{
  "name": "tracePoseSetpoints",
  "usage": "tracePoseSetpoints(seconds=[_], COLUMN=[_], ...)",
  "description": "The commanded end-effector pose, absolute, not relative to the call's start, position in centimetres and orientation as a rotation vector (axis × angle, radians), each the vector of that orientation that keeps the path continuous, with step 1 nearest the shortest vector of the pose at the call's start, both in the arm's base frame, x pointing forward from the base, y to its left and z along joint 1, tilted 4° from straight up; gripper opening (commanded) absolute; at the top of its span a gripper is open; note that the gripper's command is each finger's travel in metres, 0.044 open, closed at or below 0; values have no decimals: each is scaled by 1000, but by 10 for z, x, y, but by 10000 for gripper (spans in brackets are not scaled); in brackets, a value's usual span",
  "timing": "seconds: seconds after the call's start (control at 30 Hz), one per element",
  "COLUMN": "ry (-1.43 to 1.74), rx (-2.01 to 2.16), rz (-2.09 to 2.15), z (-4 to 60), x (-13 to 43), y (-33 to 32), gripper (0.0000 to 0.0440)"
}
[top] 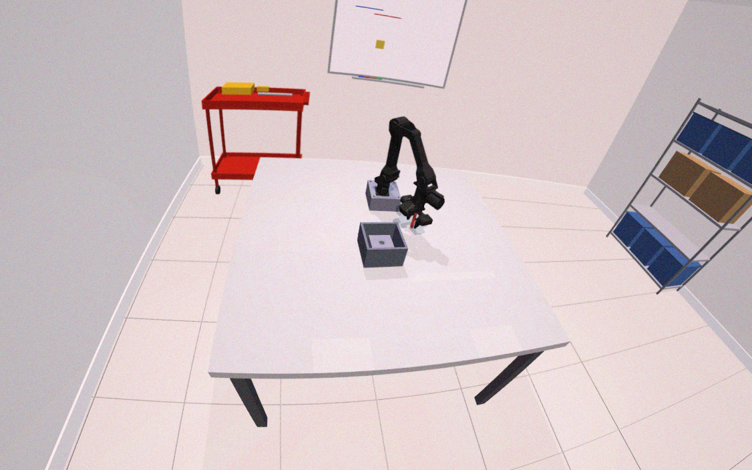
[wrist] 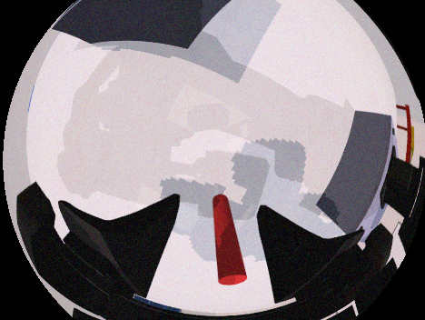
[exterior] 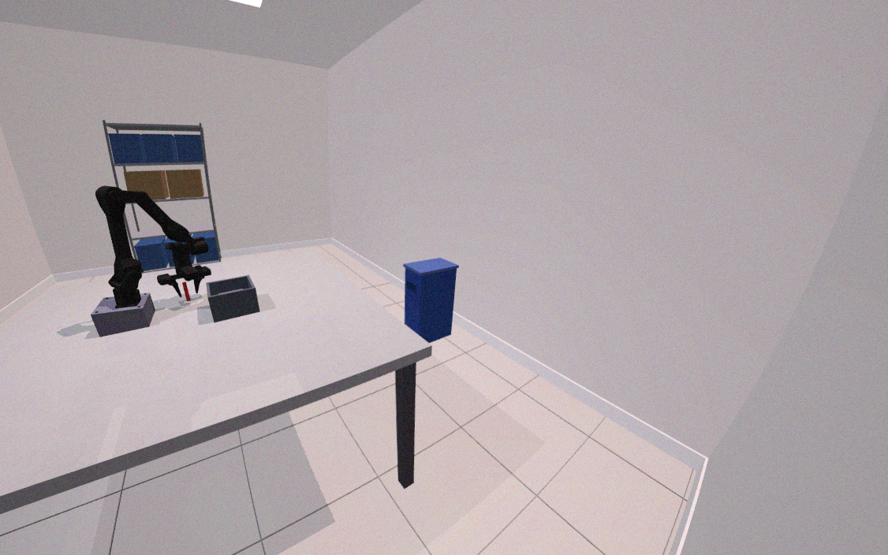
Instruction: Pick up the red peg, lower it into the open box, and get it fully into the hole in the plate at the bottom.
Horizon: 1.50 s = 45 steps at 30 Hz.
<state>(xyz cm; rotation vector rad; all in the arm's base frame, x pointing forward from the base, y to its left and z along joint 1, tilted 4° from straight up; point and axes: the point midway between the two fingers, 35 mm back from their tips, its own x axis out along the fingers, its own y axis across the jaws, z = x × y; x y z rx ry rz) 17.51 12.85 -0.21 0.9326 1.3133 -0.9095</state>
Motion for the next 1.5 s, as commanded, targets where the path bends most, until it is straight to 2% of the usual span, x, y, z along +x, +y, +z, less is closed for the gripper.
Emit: tracePoseSetpoints(seconds=[0.0,0.23,0.8,1.47], ry=[1346,1411,1285,1136], rx=[920,912,798,748], rz=[-901,-881,-726,-668], z=[-4,-2,50,122], x=[173,173,199,256], y=[130,131,114,74], gripper=[183,2,2,0])
